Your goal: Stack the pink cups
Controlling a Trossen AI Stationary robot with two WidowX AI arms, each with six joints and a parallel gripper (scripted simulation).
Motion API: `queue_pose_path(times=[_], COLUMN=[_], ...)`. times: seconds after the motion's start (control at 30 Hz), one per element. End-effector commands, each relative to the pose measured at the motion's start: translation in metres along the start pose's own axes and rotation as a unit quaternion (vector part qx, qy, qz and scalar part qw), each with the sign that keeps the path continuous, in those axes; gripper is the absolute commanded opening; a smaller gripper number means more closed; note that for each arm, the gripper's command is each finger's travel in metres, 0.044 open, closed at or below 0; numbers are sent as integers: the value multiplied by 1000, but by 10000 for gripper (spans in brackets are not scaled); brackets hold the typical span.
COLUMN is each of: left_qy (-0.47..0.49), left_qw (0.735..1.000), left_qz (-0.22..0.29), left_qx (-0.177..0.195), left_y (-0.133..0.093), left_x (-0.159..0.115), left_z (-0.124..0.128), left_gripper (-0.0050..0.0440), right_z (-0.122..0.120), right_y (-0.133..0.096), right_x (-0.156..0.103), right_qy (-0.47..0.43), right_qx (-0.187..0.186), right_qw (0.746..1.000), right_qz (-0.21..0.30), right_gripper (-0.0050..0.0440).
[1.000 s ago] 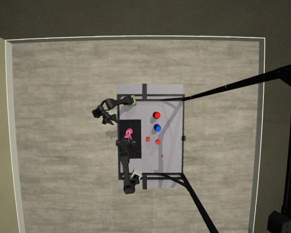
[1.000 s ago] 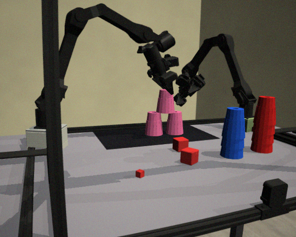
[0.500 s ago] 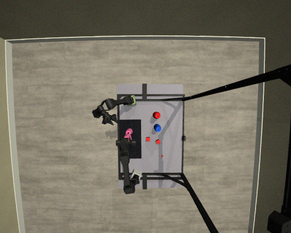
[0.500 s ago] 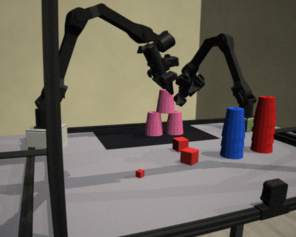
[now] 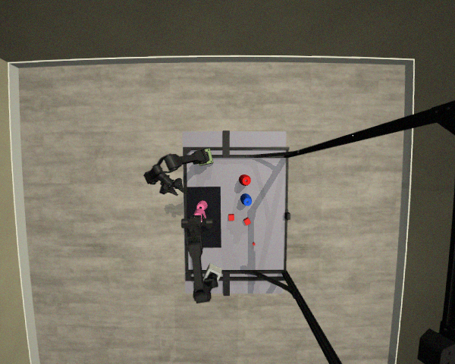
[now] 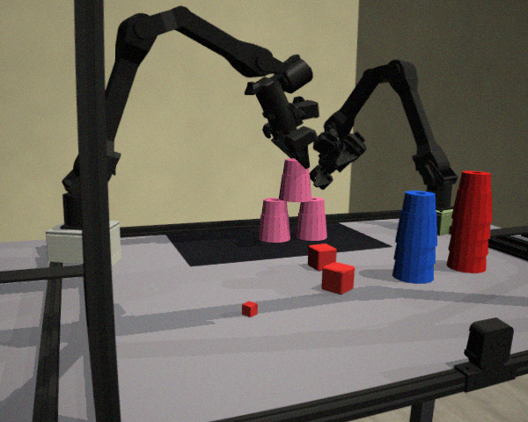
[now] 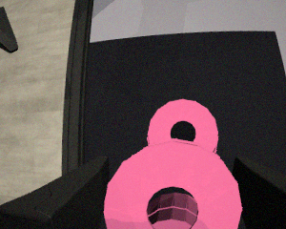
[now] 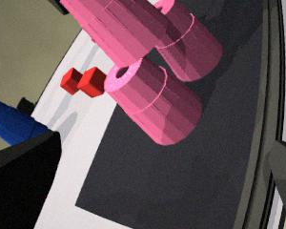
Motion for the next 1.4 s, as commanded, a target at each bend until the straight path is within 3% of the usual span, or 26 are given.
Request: queue_pose_path(times=[0.0,1.37], left_qy=[0,0], left_qw=[1000,1000], left_qz=[0,0], left_qx=[0,0], left_y=[0,0], left_x=[0,0], left_z=[0,0], left_gripper=[213,440], right_z=[0,0], right_y=[0,0], right_x=[0,0], right_qy=[-2,-2], right_qx=[0,0], right_qw=[1000,1000], right_qz=[-1,-1], right_gripper=[440,440])
Point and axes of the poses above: on each arm, the point midway between the two fingers, 35 mm back from their tips, its own y axis out along the fingers, its own z axis across the jaws, x = y × z, the point moved 2 cm from there along -y, back along the fingers, and after that the axes turned 9 degrees about y, right-handed, at the moved point
